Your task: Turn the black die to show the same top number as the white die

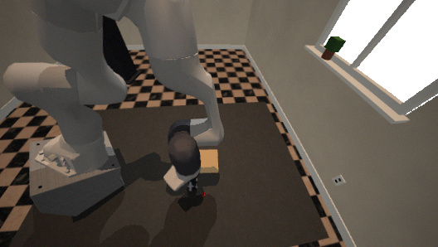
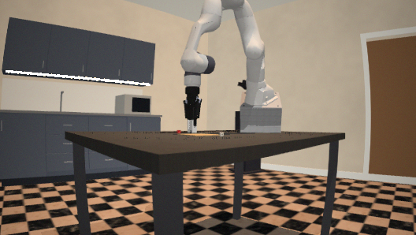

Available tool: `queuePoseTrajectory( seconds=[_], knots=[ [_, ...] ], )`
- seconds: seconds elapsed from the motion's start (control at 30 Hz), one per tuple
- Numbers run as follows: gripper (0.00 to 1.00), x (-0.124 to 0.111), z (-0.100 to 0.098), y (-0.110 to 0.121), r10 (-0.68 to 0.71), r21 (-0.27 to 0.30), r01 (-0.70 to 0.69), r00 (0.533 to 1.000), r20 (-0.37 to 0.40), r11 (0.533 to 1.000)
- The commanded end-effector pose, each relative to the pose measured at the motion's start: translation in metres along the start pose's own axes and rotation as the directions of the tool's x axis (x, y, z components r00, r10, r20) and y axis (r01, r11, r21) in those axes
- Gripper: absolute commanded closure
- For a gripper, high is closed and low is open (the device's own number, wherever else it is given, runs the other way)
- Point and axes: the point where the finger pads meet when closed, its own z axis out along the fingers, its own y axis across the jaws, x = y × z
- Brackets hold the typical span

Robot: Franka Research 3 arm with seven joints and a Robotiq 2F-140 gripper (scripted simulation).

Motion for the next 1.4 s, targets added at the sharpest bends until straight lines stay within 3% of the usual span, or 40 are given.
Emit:
queuePoseTrajectory(
  seconds=[0.0, 1.3, 1.33, 1.37],
  knots=[
    [0.81, -0.0018, 0.0006, -0.0022, -0.022, 0.010, 0.022, 1.000, 0.003, 1.000],
    [0.81, -0.0018, 0.0010, -0.0022, -0.022, 0.010, 0.022, 1.000, 0.003, 1.000],
    [0.93, -0.0018, 0.0010, -0.0022, -0.022, 0.010, 0.022, 1.000, 0.003, 1.000],
    [0.93, -0.0018, 0.0010, -0.0022, -0.022, 0.010, 0.022, 1.000, 0.003, 1.000]
  ],
)
